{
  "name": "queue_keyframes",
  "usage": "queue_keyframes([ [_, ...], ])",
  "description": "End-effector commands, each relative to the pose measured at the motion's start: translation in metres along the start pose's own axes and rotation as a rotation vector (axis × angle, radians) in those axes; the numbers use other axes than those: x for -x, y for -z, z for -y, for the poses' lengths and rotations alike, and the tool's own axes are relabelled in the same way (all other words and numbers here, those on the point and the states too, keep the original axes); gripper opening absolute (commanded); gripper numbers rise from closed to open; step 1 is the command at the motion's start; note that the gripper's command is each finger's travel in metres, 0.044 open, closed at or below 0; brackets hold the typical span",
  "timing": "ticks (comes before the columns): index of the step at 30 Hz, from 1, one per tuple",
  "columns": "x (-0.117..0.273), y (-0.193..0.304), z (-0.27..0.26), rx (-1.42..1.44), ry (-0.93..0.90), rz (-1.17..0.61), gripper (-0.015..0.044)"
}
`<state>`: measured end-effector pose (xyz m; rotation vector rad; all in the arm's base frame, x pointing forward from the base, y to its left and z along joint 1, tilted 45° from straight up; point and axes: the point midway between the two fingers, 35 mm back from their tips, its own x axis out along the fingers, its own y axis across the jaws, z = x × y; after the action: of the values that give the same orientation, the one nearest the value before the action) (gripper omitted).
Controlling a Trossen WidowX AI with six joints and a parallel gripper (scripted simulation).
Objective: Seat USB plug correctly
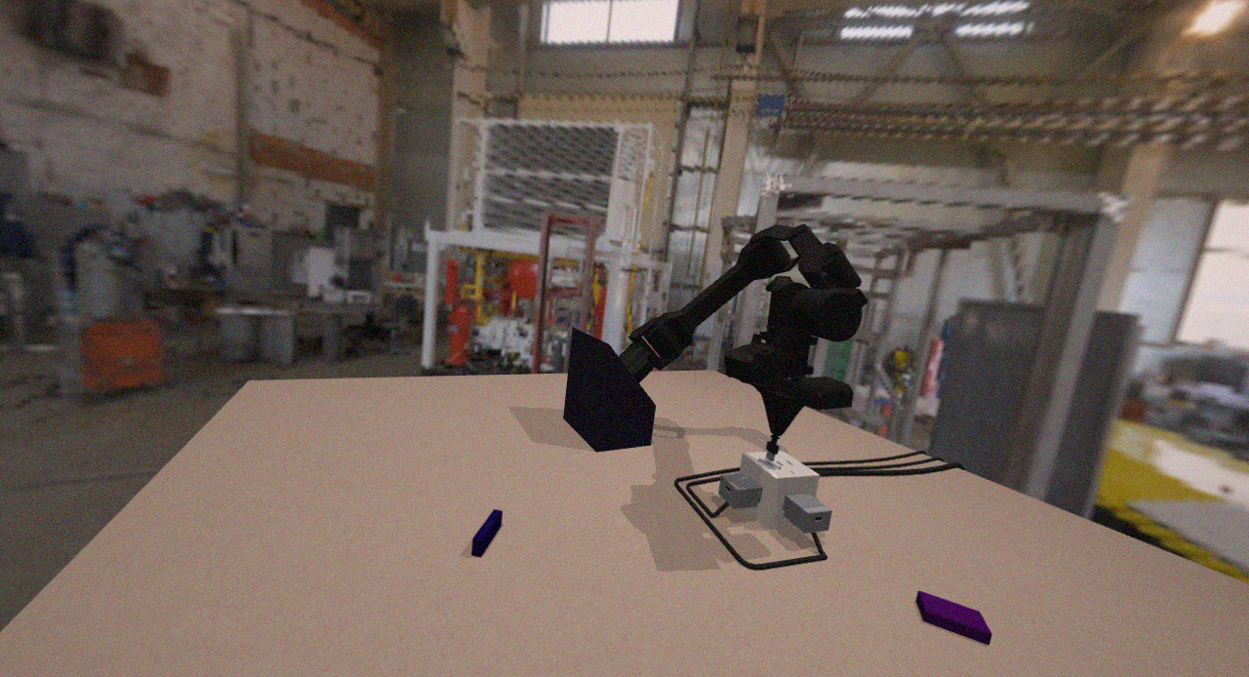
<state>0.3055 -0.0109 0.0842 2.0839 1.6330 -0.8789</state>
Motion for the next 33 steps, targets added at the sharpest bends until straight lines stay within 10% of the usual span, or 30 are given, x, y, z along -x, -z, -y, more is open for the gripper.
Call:
queue_keyframes([
  [1, -0.001, 0.0005, -0.0003, -0.004, -0.001, -0.005, 0.0],
  [33, -0.0048, 0.0002, -0.0003, -0.004, -0.001, -0.005, 0.0],
])
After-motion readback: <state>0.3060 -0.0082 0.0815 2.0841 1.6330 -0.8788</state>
